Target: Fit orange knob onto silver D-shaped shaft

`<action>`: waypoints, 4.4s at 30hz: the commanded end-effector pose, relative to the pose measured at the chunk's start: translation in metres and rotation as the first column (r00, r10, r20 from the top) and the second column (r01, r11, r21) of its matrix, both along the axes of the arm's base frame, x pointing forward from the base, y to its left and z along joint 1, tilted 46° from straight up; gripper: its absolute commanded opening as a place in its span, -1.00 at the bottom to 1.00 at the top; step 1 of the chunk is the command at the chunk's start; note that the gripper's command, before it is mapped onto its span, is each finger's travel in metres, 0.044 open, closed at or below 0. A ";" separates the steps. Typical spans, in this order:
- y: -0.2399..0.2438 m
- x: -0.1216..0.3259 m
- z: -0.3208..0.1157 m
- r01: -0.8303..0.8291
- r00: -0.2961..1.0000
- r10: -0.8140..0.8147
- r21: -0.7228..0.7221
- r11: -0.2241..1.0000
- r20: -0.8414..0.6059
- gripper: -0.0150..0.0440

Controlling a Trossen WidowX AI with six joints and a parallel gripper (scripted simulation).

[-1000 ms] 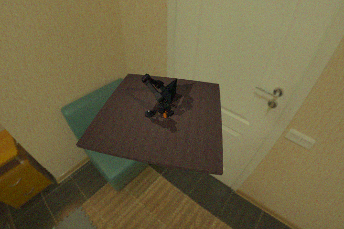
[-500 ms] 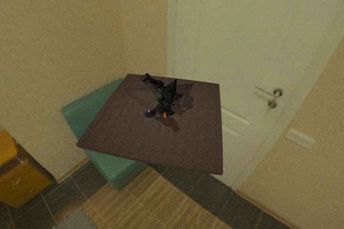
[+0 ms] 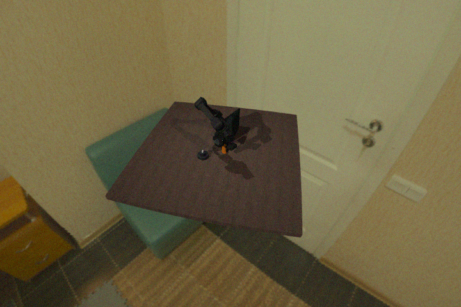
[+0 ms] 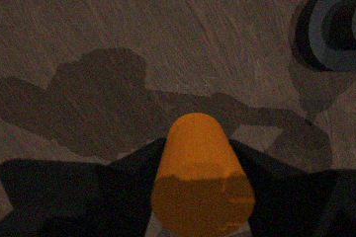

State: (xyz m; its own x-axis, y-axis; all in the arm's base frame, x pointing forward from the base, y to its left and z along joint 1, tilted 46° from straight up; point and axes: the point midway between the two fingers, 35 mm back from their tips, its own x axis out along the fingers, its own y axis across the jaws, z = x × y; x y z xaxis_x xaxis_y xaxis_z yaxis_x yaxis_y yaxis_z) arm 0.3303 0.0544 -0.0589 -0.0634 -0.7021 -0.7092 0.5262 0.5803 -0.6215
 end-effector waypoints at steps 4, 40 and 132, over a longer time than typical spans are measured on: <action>0.036 -0.001 0.040 0.016 1.000 -0.016 0.002 1.000 0.002 -0.49; 0.070 -0.028 0.074 -0.148 0.978 0.087 0.343 0.927 0.188 -0.49; 0.092 -0.058 0.087 -0.338 0.917 0.118 0.584 0.738 0.382 -0.49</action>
State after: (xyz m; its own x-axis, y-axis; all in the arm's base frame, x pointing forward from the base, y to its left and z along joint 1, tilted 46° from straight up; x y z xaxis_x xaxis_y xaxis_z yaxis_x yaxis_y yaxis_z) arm 0.2685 0.1445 0.0290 0.3466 0.0003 -0.9380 0.3983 0.9053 0.1474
